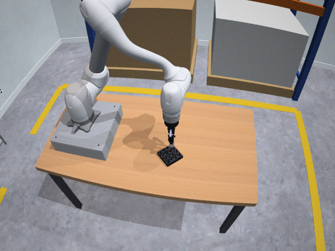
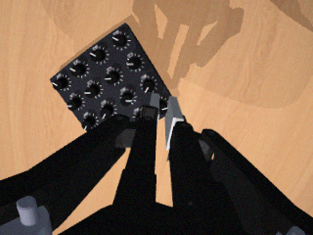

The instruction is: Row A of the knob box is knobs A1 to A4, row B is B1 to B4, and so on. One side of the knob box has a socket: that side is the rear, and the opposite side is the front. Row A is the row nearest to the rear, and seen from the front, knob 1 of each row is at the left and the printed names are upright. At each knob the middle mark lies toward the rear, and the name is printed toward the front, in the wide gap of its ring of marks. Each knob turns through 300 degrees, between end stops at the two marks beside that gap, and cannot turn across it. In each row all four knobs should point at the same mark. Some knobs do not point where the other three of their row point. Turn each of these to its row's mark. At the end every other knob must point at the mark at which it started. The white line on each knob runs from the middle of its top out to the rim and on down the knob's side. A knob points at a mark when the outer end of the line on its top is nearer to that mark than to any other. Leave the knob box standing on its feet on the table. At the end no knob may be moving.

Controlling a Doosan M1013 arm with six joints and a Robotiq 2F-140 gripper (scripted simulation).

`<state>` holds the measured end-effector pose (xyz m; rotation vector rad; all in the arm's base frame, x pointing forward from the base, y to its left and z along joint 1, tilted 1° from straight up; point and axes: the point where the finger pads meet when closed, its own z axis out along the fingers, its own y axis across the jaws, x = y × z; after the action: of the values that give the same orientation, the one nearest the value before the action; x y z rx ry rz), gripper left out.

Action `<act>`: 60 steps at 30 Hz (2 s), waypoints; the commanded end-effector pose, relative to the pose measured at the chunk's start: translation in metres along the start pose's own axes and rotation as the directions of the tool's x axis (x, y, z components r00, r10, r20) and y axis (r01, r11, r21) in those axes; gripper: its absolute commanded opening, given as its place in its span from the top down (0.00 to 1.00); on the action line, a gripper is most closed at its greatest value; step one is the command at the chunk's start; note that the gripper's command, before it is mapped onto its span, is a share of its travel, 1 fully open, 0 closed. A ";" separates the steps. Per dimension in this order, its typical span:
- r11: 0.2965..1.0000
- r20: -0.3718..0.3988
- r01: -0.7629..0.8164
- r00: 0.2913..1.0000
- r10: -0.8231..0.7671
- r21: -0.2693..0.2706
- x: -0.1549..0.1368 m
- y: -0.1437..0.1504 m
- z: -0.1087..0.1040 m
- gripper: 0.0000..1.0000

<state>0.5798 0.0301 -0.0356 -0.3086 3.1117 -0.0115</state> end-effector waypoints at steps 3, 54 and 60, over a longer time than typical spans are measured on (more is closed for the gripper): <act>0.987 0.000 -0.158 0.988 0.158 0.005 0.000 0.000 0.000 0.95; 0.633 0.003 -0.774 0.633 0.774 0.004 0.000 0.000 0.000 0.95; 0.627 0.003 -0.779 0.627 0.779 0.004 0.000 0.000 0.000 0.95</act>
<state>0.5798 0.0302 -0.0356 1.0615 2.9379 -0.0080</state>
